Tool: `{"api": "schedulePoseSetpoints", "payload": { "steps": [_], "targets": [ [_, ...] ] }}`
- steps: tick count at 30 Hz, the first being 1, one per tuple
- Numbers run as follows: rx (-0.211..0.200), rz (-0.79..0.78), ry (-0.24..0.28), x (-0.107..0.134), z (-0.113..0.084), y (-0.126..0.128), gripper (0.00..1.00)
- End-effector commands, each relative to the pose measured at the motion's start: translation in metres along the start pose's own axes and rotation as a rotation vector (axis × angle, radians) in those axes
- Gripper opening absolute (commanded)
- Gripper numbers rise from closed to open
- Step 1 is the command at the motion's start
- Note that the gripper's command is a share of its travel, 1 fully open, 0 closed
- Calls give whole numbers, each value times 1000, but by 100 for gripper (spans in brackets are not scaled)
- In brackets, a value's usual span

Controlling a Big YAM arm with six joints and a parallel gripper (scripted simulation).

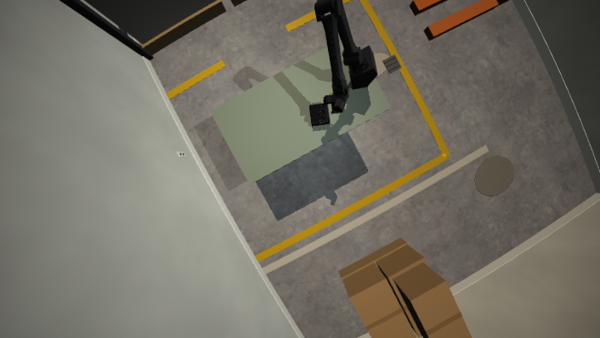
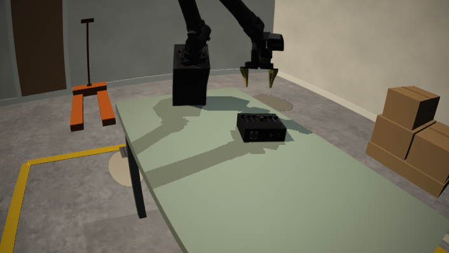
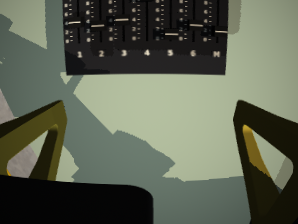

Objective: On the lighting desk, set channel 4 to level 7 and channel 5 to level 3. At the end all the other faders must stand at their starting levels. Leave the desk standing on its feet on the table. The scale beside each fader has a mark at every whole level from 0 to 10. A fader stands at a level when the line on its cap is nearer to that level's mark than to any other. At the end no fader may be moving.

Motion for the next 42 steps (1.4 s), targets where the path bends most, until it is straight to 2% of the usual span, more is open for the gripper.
{"api": "schedulePoseSetpoints", "payload": {
  "steps": [1, 11, 17, 20, 22, 25, 30, 37, 39, 40, 42],
  "targets": [
    [-19, 11, -11, -9, -6, 16, 100],
    [-19, 9, -11, -9, -6, 16, 100],
    [-1, -56, 3, -14, 0, 11, 100],
    [-12, -140, 8, -23, -3, 11, 100],
    [-12, -140, 8, -23, -3, 11, 100],
    [-21, -280, 22, -32, -5, 12, 100],
    [-42, -620, 59, -47, -5, 12, 100],
    [-63, -976, 110, -73, -7, 11, 100],
    [-63, -976, 110, -73, -7, 11, 100],
    [-83, -1094, 104, -80, -7, 14, 100],
    [-94, -1193, 125, -84, -8, 9, 100]
  ]
}}
Point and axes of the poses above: the point where the finger pads meet when closed, its own z axis out along the fingers, its own y axis across the jaws, x = y × z, the point moved 4 cm from there along -z, back along the fingers, and after that the axes turned 5 degrees about -z, right-handed, at the moved point
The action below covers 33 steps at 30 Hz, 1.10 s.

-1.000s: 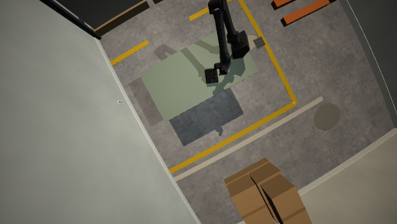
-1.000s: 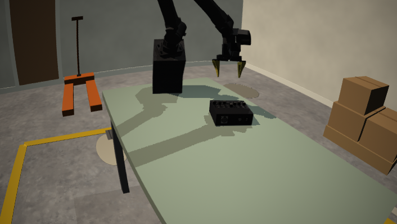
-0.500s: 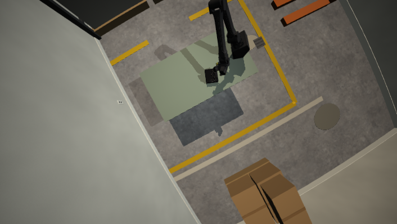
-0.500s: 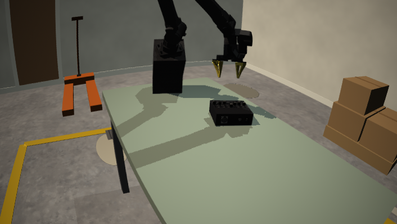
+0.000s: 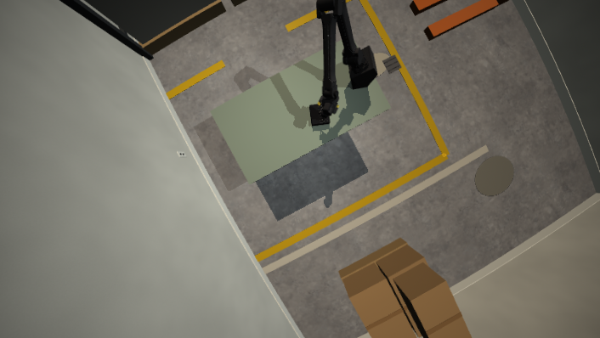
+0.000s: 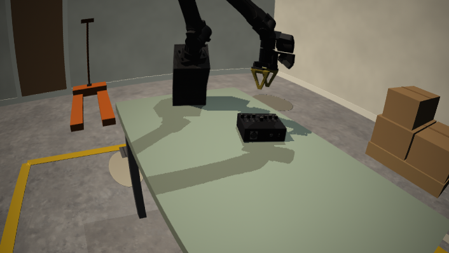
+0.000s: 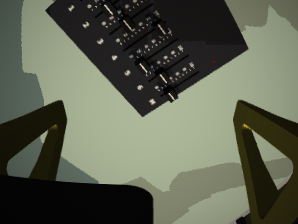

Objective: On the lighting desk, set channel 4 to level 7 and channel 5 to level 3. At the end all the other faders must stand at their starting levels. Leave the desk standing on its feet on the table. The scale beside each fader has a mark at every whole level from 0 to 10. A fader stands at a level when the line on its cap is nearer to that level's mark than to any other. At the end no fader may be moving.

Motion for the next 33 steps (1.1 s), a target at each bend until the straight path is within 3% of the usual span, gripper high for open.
{"api": "schedulePoseSetpoints", "payload": {
  "steps": [1, 8, 10, 14, 15, 33],
  "targets": [
    [-30, -272, -40, -22, -14, -26, 100],
    [-60, -625, -46, -32, -19, -42, 100],
    [-82, -724, -38, -14, -11, -34, 100],
    [-87, -817, -62, -22, -15, -40, 100],
    [-91, -931, -95, -24, -17, -43, 100],
    [-103, -905, -79, -25, -10, -39, 100]
  ]
}}
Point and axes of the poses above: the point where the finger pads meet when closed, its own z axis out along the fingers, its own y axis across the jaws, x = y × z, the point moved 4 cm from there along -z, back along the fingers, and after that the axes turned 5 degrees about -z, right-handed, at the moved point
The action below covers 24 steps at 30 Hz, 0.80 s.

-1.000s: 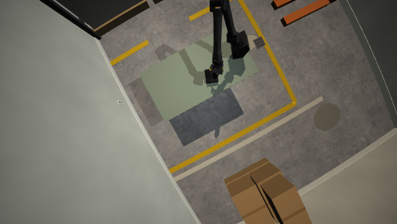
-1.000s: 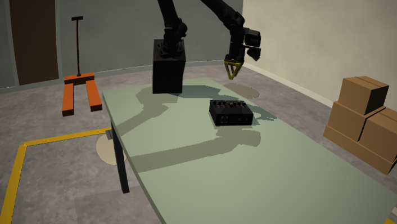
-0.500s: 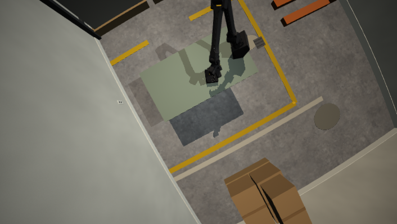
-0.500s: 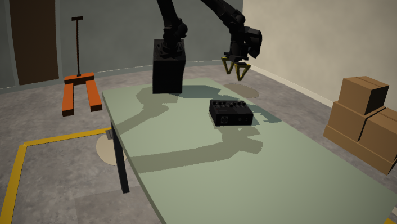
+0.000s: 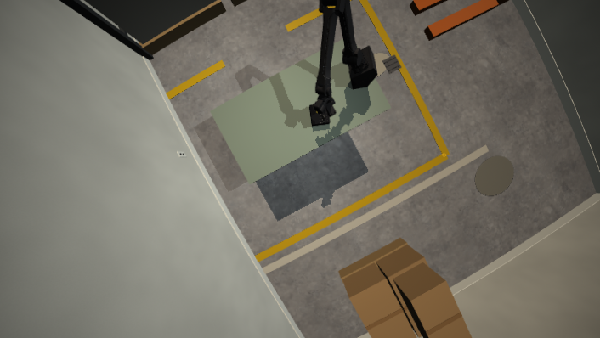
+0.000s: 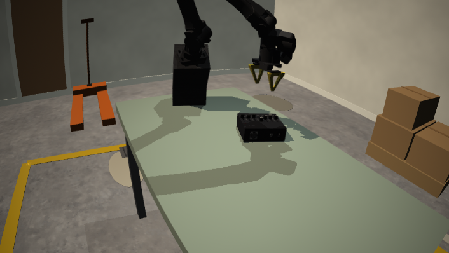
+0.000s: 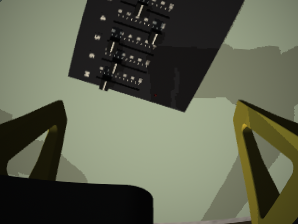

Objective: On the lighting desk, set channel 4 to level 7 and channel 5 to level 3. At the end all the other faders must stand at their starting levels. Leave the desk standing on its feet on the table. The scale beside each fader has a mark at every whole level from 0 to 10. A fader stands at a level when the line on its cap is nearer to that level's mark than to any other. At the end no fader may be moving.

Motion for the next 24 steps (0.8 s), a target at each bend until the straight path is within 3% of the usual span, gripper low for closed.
{"api": "schedulePoseSetpoints", "payload": {
  "steps": [1, 5, 13, 15, 16, 24],
  "targets": [
    [27, 67, -13, -2, -2, -18, 100],
    [23, 215, -14, -1, 6, -19, 100],
    [15, 667, -16, 3, 38, -22, 100],
    [15, 667, -16, 3, 38, -22, 100],
    [14, 792, -13, 4, 43, -22, 100],
    [19, 1188, -35, 11, 76, -31, 100]
  ]
}}
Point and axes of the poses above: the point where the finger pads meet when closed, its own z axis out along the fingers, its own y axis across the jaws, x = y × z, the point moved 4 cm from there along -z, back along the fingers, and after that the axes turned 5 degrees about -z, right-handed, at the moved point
